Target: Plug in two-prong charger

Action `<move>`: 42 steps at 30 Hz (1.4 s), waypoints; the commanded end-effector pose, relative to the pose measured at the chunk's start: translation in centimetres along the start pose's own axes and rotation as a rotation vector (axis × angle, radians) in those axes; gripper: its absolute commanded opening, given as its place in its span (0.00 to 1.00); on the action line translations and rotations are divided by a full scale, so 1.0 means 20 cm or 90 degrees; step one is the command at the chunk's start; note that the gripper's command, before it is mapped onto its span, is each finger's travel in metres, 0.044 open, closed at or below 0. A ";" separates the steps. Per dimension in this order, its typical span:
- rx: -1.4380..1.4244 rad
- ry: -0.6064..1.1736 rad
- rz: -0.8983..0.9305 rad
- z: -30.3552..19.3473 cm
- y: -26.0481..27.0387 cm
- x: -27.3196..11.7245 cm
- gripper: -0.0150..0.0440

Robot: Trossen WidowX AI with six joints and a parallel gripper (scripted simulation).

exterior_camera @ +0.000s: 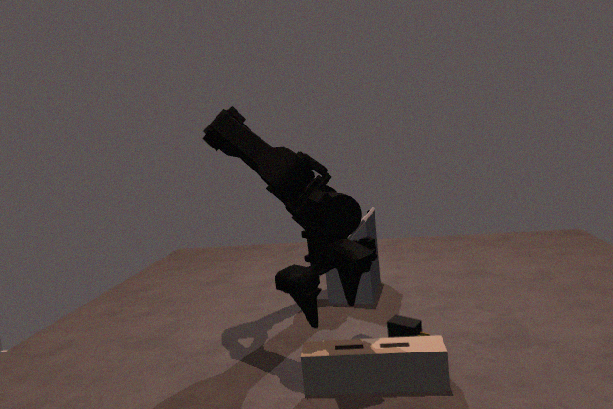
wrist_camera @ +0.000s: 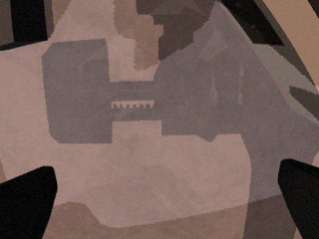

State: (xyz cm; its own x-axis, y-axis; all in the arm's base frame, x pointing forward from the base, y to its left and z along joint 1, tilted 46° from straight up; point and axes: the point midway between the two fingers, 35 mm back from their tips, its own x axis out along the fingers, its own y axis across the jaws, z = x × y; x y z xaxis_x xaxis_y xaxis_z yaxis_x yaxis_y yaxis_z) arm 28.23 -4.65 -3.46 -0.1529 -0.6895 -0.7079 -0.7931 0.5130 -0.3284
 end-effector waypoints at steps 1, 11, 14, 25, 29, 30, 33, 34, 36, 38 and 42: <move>-0.006 0.001 0.003 0.06 0.04 -0.01 1.00; -0.027 0.013 0.000 0.21 0.19 -0.03 1.00; -0.033 0.018 -0.001 0.25 0.23 -0.03 1.00; -0.052 0.040 -0.012 0.37 0.42 -0.03 1.00; -0.055 0.043 -0.014 0.39 0.44 -0.03 1.00; -0.055 0.043 -0.014 0.39 0.44 -0.02 1.00; -0.055 0.043 -0.014 0.39 0.44 0.00 1.00; -0.055 0.043 -0.014 0.39 0.44 0.01 1.00; -0.055 0.043 -0.014 0.39 0.44 0.04 1.00; -0.055 0.043 -0.014 0.39 0.44 0.05 1.00; -0.055 0.043 -0.015 0.39 0.44 0.06 1.00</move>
State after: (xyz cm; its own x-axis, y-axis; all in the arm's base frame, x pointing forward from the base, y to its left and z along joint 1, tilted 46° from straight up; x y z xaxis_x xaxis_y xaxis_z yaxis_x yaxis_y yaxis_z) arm 25.72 3.41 -11.84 -0.1704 -0.7307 -0.6611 -0.8405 0.4579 -0.2895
